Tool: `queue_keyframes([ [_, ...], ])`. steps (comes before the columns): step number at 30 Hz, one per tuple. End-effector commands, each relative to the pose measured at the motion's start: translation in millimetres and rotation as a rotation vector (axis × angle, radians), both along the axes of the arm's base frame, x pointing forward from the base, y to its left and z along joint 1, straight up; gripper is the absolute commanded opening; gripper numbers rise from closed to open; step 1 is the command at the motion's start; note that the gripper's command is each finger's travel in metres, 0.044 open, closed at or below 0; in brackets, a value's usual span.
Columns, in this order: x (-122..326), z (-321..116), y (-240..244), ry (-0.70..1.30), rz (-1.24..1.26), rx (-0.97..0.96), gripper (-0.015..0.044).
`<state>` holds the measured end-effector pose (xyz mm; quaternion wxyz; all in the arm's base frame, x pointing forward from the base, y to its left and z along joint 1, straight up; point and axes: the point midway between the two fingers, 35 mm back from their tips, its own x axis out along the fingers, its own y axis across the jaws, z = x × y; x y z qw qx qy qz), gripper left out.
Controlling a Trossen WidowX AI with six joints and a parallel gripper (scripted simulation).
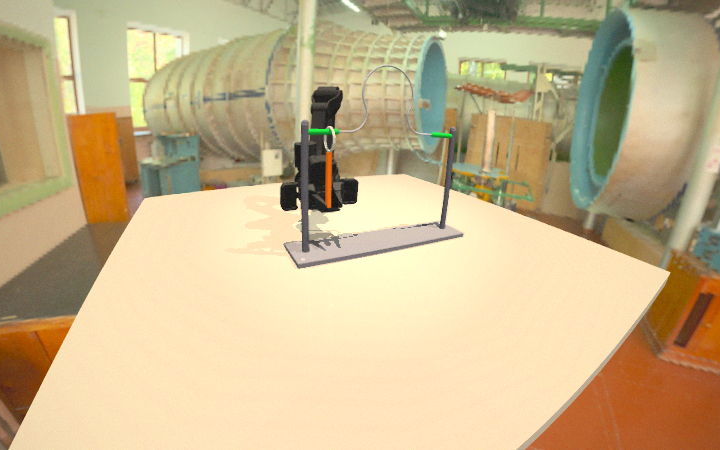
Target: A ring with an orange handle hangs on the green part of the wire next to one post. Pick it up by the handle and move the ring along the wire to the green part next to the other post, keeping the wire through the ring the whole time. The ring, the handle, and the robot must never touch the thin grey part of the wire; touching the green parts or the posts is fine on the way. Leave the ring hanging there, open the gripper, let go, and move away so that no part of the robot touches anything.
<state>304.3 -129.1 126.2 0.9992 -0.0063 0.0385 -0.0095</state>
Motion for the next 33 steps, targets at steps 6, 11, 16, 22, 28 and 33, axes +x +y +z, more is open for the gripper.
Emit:
queue_keyframes([
  [6, 1.8, 1.8, -1.4, -0.005, -0.005, 0.001, 0.0160],
  [11, 1.8, 1.8, -1.4, -0.005, -0.005, 0.001, 0.0160],
  [16, 1.8, 1.8, -1.4, -0.005, -0.005, 0.001, 0.0160],
  [22, 1.8, 1.8, -1.4, -0.005, -0.005, 0.001, 0.0160],
  [28, 1.2, 0.8, -0.2, -0.002, 0.001, -0.001, 0.0022],
  [33, 1.2, 0.8, -0.2, -0.002, 0.001, -0.001, -0.0090],
])
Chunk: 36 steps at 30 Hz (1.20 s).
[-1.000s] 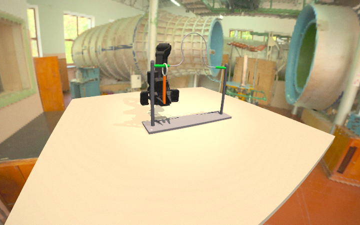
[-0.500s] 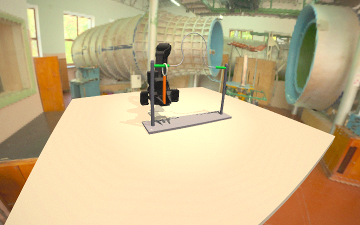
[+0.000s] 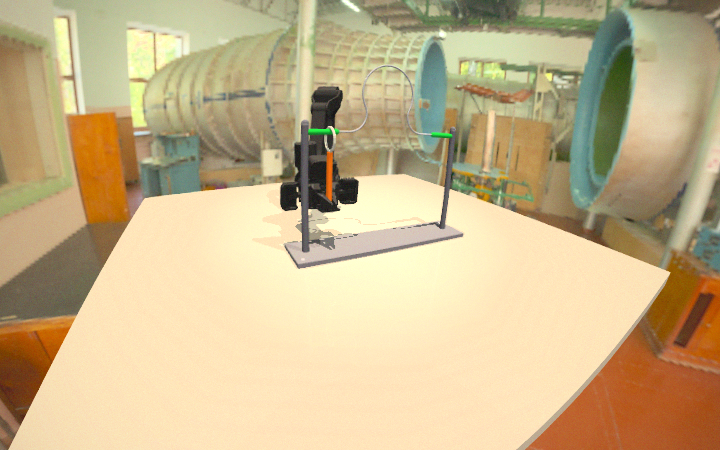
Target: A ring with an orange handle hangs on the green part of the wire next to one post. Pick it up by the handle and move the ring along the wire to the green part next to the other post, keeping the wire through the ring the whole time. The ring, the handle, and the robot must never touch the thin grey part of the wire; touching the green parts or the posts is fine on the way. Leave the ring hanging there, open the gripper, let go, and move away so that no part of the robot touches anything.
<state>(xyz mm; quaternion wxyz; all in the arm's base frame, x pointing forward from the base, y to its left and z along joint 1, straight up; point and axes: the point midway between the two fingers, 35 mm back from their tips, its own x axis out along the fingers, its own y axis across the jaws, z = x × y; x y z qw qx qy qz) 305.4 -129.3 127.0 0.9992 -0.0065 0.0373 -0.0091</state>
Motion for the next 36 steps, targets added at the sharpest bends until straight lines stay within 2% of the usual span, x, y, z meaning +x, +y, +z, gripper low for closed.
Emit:
queue_keyframes([
  [1, 0.0, 0.0, 0.0, 0.000, 0.000, 0.000, -0.0116],
  [3, 0.0, 0.0, 0.0, 0.000, 0.000, 0.000, -0.0150],
  [36, 0.0, 16.4, -0.4, -0.001, -0.001, -0.002, -0.0150],
])
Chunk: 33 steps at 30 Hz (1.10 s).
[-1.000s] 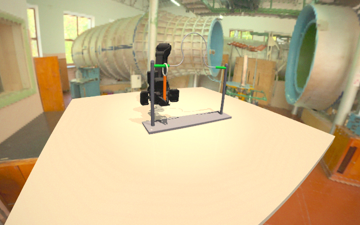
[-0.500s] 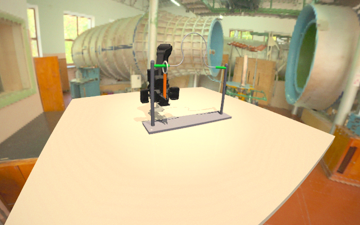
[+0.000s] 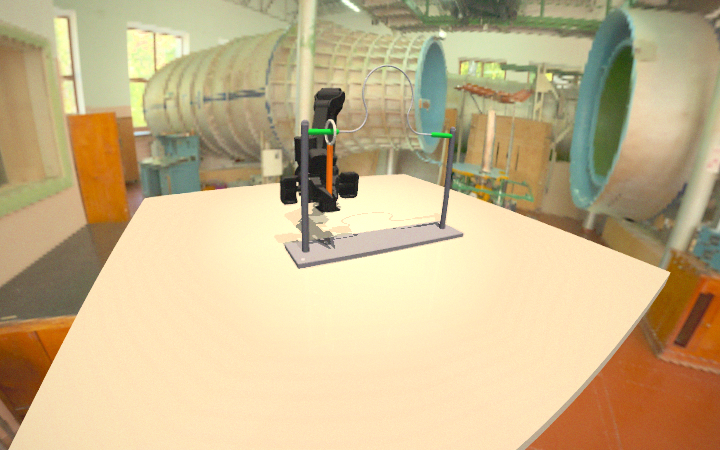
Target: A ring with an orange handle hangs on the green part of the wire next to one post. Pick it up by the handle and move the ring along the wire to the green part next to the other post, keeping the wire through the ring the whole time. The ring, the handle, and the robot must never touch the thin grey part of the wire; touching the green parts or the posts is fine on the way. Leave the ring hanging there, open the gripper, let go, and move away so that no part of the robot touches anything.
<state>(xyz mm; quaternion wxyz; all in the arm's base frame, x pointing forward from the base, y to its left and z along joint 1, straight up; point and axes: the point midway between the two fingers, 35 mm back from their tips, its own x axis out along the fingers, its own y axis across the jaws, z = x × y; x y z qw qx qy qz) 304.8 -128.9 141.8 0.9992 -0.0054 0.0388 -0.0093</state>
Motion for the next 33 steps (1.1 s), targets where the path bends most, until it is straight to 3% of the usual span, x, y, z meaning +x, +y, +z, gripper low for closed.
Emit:
queue_keyframes([
  [1, 0.7, 1.6, -0.7, -0.003, 0.000, -0.004, -0.0150],
  [33, 1.4, 1.6, 20.2, -0.005, 0.002, 0.003, -0.0150],
])
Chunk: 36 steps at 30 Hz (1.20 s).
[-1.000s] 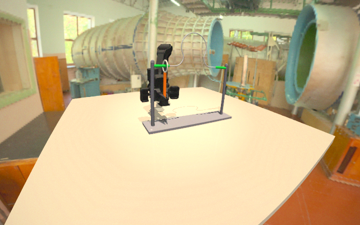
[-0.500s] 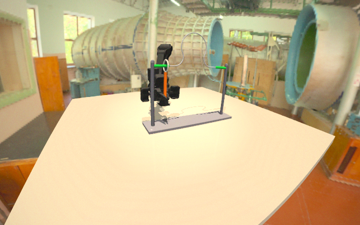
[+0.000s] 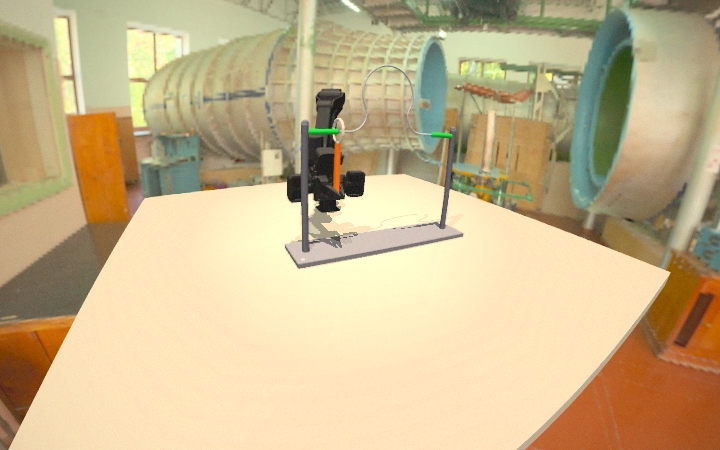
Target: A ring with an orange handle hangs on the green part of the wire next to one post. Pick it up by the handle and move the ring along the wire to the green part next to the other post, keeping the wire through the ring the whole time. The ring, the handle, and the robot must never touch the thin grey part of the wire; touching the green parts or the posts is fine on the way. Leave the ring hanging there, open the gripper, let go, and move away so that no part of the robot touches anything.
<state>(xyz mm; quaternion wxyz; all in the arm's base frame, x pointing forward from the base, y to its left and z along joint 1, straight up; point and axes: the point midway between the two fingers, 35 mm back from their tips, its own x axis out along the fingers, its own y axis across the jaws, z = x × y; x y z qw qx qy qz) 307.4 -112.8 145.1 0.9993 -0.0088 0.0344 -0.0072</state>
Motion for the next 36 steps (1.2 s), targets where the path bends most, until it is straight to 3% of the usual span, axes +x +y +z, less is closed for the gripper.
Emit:
queue_keyframes([
  [1, -1.2, -1.7, 5.2, 0.004, -0.003, 0.011, -0.0150],
  [19, -0.3, -1.5, 31.5, 0.000, 0.000, 0.080, -0.0150],
  [36, 1.1, 6.9, 80.4, -0.008, 0.007, 0.332, -0.0150],
])
